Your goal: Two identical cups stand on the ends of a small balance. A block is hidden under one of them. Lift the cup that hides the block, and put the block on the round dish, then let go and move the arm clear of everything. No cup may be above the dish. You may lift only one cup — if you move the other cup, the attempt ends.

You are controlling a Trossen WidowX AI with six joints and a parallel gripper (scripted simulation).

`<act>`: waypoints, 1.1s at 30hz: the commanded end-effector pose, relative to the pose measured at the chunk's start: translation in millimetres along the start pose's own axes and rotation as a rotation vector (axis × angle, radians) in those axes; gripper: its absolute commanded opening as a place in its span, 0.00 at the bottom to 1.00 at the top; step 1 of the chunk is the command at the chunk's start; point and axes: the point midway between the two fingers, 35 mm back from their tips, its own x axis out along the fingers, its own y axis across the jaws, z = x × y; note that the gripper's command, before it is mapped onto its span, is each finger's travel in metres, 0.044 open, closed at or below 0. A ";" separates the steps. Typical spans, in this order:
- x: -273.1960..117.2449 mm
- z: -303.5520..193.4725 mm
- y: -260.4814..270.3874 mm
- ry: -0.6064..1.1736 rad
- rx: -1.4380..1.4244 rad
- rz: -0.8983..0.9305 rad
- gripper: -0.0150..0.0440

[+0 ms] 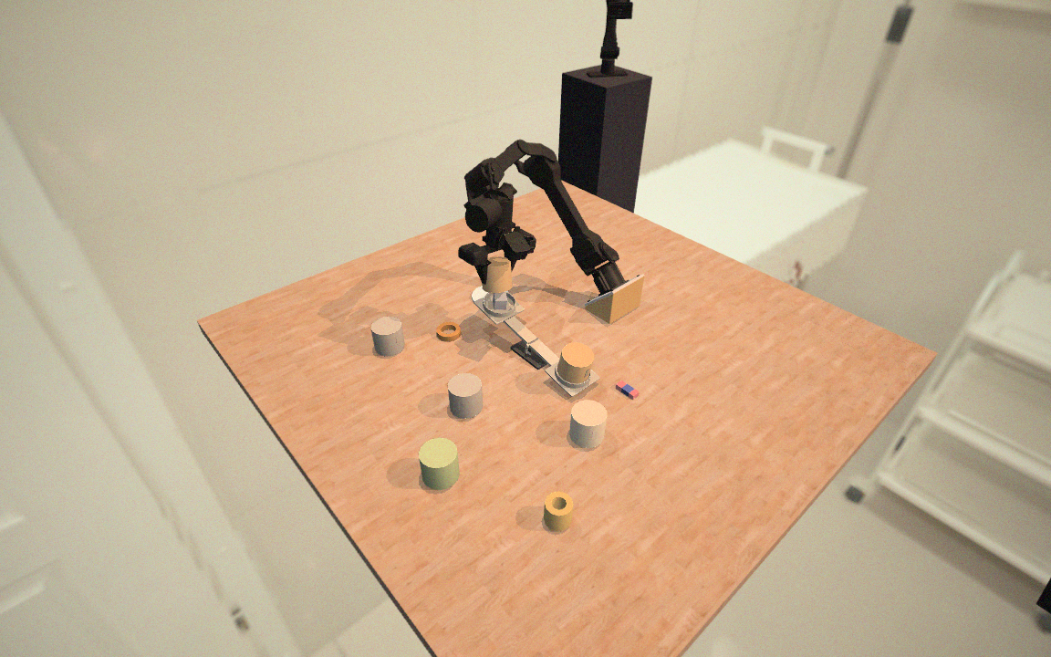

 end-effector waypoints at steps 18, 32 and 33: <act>-28.7 -0.1 1.5 -0.019 -0.002 -0.036 0.25; -24.3 -0.3 2.2 -0.011 -0.008 -0.027 0.25; -24.3 -0.3 2.2 -0.011 -0.008 -0.027 0.25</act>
